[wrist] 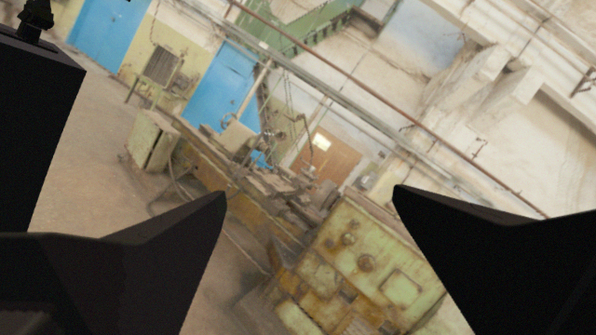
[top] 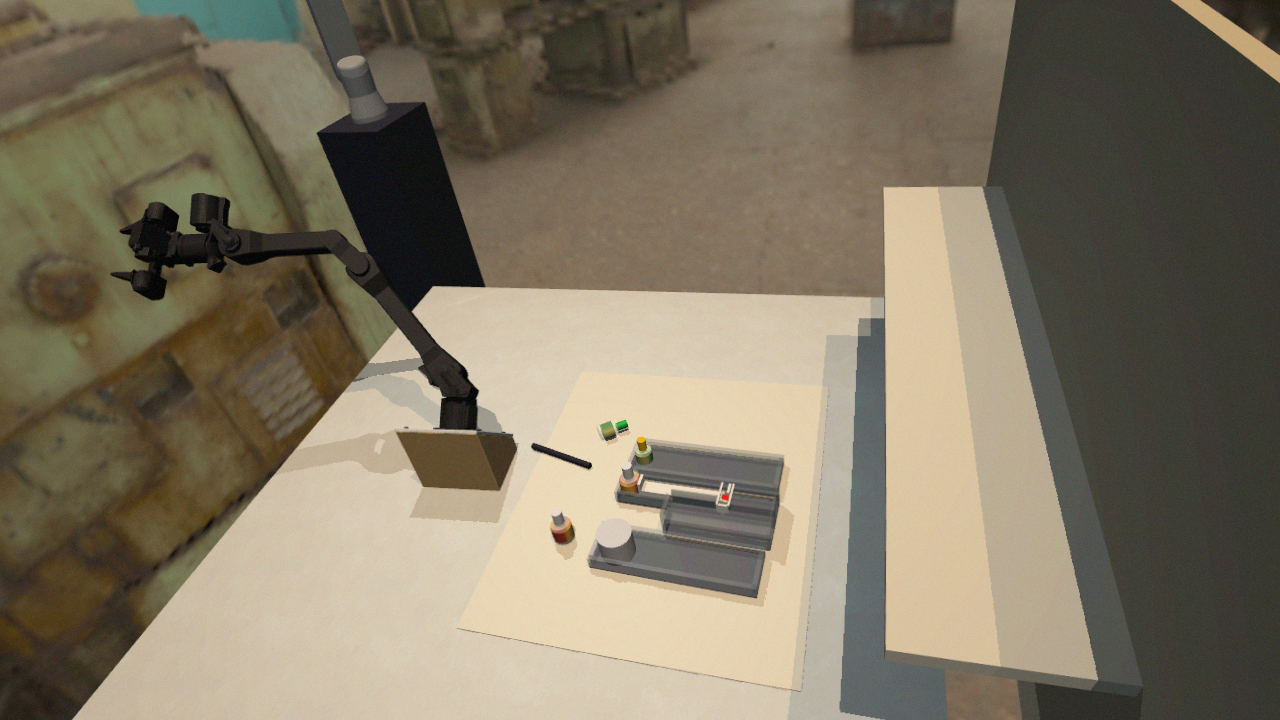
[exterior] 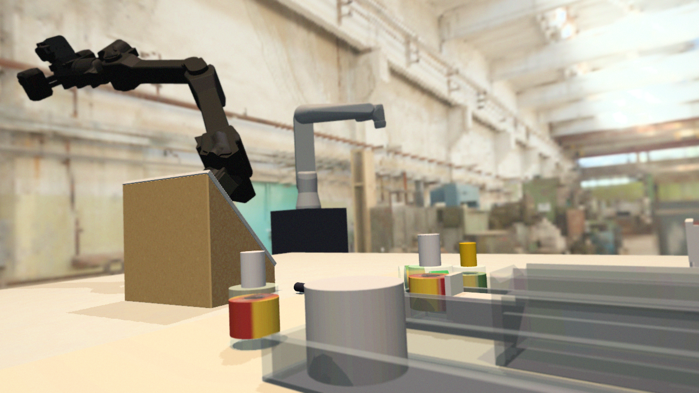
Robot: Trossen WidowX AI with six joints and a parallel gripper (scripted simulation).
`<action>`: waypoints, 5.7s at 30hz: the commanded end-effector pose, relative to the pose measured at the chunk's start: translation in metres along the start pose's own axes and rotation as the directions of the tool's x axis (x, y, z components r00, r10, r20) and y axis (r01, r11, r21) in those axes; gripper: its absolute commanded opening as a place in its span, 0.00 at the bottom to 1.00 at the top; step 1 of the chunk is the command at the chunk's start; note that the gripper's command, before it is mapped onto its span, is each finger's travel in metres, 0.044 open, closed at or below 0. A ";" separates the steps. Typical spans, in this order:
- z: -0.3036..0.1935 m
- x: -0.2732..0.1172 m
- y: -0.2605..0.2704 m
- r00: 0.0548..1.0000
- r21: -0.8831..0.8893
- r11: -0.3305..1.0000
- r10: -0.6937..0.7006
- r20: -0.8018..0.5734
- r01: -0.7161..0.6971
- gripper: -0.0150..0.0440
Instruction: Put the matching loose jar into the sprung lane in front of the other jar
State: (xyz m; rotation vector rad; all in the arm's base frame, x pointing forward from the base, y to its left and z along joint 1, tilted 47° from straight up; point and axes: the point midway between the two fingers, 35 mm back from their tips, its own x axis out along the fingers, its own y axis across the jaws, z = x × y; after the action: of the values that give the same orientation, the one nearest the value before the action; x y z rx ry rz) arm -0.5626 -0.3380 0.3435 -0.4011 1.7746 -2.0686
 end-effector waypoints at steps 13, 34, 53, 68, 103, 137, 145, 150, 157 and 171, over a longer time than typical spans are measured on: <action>0.211 -0.066 0.163 0.842 -0.072 0.908 0.411 0.349 -0.413 1.00; 0.369 -0.293 0.347 0.351 -0.396 0.534 0.823 0.446 -0.747 1.00; 0.353 -0.583 0.461 -0.185 -0.763 -0.040 0.977 0.105 -0.645 1.00; 0.207 -0.779 0.490 -0.322 -0.764 -0.540 0.837 -0.443 -0.352 1.00; 0.013 -0.850 0.493 -0.136 -0.543 -0.809 0.578 -0.805 -0.227 1.00; -0.012 -0.854 0.510 -0.136 -0.541 -0.810 0.577 -0.806 -0.226 0.51; -0.011 -0.854 0.510 -0.136 -0.542 -0.810 0.577 -0.805 -0.226 0.35; 0.016 -0.855 0.492 -0.136 -0.545 -0.807 0.580 -0.803 -0.227 0.25; 0.058 -0.850 0.457 -0.135 -0.546 -0.806 0.581 -0.803 -0.228 0.25; 0.052 -0.870 0.431 -0.135 -0.548 -0.800 0.588 -0.798 -0.243 0.25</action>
State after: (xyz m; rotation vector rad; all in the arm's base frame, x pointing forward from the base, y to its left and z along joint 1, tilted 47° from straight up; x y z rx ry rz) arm 0.2696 -0.0513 -0.0515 0.4762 1.6026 0.7703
